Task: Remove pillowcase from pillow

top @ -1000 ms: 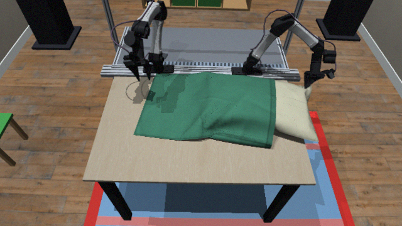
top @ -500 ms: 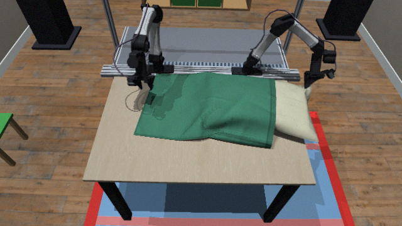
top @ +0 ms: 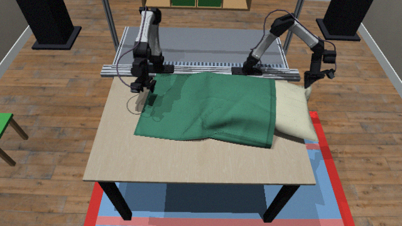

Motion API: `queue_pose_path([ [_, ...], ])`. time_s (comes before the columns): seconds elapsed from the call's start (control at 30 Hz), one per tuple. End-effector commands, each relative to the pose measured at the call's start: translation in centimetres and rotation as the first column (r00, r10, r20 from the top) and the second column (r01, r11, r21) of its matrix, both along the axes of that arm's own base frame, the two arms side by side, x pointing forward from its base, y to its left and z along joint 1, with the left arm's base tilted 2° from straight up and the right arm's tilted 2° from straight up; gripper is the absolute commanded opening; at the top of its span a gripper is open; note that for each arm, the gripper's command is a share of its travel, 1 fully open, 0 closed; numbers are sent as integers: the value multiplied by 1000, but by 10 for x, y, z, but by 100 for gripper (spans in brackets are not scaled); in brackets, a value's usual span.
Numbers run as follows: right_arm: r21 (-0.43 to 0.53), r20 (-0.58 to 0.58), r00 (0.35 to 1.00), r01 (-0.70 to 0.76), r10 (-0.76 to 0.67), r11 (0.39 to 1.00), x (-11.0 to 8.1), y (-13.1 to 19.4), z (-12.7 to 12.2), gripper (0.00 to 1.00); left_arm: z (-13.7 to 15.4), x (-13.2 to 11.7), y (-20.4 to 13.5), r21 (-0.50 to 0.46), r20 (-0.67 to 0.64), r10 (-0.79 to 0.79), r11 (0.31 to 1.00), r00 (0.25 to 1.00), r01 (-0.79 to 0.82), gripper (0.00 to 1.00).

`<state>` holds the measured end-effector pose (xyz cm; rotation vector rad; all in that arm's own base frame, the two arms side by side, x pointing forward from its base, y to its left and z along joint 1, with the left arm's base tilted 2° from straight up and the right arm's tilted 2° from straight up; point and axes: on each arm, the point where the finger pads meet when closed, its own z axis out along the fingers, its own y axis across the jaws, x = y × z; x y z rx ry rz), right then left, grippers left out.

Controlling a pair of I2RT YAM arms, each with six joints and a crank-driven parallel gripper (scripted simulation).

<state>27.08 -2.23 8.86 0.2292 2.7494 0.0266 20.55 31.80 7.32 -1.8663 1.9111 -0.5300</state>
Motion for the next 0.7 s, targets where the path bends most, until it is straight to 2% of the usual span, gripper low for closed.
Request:
queue_pose_path([
  [0.0,9,-16,1000,6,-6,1000,-2,0,-14,63,-1,6,0,31,9,-27,999,1000,27,1],
  [0.67,-7,-17,1000,7,-7,1000,-2,-4,-53,63,-1,6,0,31,9,-27,999,1000,27,1],
])
